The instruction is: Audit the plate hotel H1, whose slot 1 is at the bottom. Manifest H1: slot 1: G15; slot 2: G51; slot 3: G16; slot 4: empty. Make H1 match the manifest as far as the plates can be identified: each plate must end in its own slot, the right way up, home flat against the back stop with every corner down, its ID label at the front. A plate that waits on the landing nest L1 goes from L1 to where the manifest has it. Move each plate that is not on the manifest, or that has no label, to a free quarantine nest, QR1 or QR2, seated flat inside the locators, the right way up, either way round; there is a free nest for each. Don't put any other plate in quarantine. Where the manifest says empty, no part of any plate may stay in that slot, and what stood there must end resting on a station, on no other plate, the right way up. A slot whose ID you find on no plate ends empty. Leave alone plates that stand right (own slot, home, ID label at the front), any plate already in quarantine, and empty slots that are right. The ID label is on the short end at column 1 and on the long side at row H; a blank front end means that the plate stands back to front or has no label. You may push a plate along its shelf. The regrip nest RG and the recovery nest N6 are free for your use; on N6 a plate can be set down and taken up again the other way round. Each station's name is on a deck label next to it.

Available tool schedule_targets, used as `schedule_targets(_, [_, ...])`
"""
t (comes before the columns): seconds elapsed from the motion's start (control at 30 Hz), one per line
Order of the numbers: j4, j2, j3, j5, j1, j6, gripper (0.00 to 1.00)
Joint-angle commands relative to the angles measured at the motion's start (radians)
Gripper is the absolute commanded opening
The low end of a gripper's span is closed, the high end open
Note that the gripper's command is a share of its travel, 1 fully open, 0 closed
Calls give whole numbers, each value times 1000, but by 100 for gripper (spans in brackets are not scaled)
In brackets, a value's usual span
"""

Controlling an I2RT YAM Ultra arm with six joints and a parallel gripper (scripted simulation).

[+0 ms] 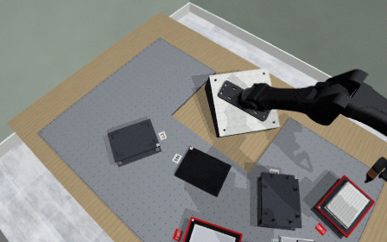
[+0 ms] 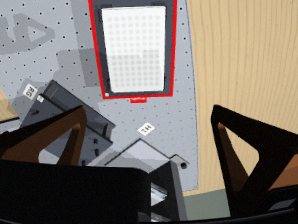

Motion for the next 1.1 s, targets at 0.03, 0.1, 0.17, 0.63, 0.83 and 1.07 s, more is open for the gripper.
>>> schedule_targets(0.03, [-9, -9, 5, -1, 2, 1, 100])
schedule_targets(0.1, [-9, -9, 5, -1, 2, 1, 100])
schedule_targets(0.17, [-10, -146, -63, -21, -10, 90, 100])
schedule_targets(0.63, [270, -479, -539, -70, -98, 215, 100])
schedule_targets(0.83, [389, -613, -710, -97, -150, 278, 100])
schedule_targets(1.07, [511, -758, -883, -132, -218, 351, 100])
